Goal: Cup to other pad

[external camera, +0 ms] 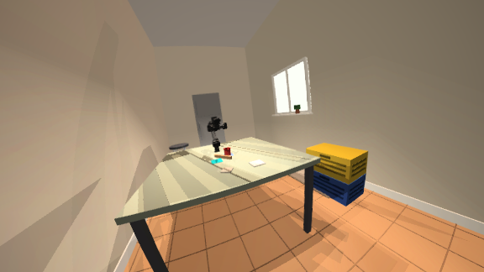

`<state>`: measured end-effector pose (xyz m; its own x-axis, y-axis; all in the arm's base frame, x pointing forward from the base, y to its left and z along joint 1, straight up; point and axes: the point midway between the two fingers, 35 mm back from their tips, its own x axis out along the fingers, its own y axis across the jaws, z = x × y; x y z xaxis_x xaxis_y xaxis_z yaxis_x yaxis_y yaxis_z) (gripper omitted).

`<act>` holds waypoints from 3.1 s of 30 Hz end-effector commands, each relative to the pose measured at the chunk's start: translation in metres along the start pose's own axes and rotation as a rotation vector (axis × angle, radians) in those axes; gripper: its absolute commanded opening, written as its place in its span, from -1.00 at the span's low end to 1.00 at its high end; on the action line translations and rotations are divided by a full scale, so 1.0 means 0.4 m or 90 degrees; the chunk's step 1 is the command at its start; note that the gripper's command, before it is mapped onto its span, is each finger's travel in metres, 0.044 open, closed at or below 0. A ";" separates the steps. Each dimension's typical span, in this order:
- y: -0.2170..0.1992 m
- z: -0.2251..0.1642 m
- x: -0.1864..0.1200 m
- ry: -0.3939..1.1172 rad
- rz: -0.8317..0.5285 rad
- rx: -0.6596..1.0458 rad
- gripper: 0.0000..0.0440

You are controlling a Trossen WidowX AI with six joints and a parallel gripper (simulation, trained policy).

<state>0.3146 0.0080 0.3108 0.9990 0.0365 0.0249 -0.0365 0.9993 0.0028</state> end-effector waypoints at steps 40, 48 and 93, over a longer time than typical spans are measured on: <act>0.062 -0.011 -0.027 0.234 0.012 0.186 -0.49; 0.082 -0.014 -0.030 0.299 0.004 0.247 -0.47; 0.170 -0.100 -0.077 0.687 -0.210 0.510 -0.43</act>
<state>0.2833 0.0732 0.2761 0.5209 0.1590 -0.8387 0.5271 0.7129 0.4626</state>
